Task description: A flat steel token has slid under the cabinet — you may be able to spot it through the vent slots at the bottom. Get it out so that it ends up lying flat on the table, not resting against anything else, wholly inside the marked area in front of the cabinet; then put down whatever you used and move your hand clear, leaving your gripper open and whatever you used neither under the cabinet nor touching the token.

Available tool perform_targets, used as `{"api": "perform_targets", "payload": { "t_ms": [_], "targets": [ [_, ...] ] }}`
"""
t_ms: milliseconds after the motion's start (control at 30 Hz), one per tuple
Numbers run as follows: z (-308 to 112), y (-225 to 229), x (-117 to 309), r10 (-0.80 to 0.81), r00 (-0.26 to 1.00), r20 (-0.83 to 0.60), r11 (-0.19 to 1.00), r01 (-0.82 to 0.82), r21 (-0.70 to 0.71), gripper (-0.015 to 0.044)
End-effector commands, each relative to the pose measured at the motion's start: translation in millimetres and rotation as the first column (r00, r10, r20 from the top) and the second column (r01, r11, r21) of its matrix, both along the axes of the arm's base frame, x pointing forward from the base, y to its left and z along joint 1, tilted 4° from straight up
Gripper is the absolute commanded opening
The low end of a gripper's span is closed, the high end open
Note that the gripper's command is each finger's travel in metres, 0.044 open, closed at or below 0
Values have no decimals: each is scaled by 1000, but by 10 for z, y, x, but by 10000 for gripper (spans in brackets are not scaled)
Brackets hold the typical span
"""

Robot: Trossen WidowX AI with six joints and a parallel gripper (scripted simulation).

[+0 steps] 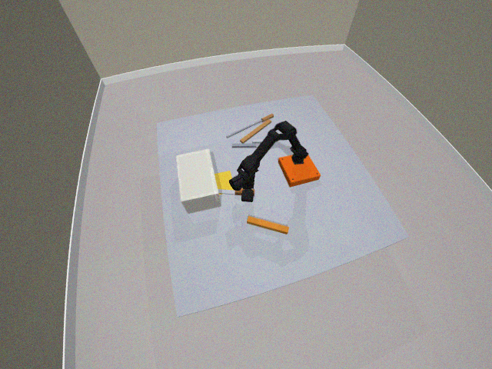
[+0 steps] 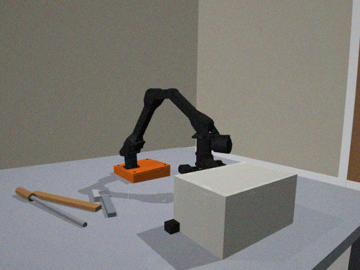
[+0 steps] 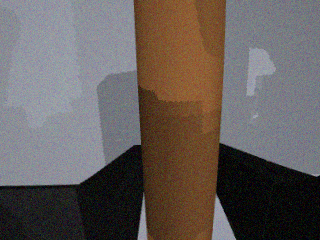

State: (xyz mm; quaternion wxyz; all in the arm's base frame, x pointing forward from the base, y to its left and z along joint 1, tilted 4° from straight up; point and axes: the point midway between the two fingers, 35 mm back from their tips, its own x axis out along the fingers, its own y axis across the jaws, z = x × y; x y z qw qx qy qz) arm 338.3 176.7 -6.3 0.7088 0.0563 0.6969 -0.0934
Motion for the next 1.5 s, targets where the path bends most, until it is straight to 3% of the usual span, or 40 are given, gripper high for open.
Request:
{"api": "perform_targets", "payload": {
  "t_ms": [0,1467],
  "targets": [
    [5,-10,68,-1,1000,-1,1000,1,4,0],
    [16,-114,488,-1,1000,3,1000,1,3,0]
  ]
}}
